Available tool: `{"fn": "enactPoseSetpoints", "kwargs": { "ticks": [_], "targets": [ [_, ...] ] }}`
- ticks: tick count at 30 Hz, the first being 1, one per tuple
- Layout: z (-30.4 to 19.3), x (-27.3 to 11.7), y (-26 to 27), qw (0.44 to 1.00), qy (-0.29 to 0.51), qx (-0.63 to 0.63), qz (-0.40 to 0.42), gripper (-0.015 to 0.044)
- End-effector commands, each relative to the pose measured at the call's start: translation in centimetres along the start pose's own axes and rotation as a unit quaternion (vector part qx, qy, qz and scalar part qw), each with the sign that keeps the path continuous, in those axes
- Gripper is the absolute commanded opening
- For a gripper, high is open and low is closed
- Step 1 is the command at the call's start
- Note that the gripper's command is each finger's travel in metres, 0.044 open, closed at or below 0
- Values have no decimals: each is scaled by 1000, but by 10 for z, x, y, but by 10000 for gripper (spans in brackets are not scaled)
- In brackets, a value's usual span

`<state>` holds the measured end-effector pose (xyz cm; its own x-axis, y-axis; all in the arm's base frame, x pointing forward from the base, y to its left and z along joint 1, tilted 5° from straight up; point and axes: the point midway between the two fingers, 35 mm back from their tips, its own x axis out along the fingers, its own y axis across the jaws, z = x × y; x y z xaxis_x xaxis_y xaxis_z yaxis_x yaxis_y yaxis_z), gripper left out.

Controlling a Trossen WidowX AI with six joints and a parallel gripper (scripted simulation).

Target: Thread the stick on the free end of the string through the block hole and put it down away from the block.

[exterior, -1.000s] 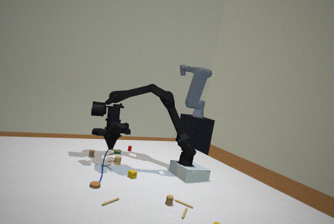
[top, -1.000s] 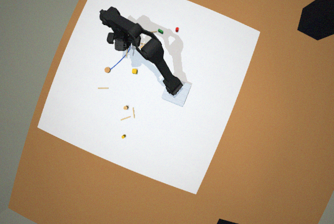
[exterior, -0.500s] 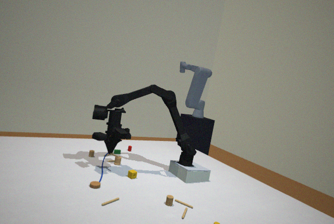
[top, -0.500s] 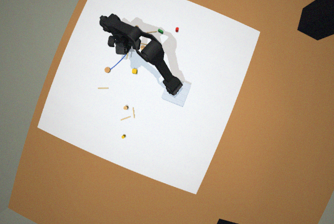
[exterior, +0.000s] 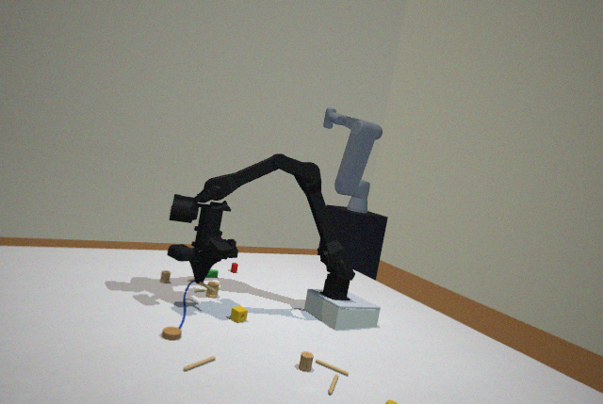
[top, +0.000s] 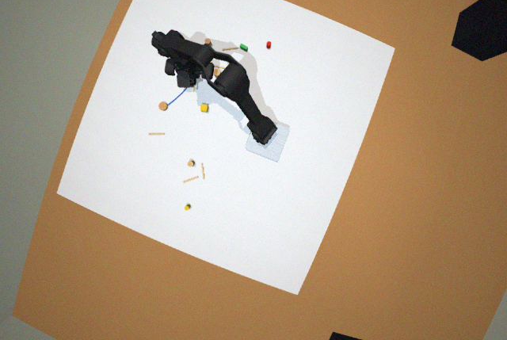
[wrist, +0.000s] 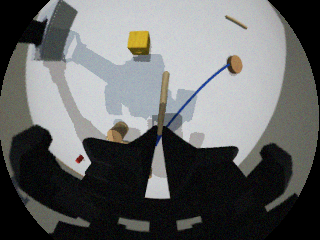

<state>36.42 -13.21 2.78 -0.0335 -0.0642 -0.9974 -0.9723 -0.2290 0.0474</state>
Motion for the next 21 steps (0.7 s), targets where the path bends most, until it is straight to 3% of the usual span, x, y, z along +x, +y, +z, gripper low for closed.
{"fn": "enactPoseSetpoints", "kwargs": {
  "ticks": [1, 21],
  "targets": [
    [-4, 1, 0, 1000, 6, 2, 1, 0],
    [-30, 0, -2, 1000, 8, 2, 0, 0]
  ]
}}
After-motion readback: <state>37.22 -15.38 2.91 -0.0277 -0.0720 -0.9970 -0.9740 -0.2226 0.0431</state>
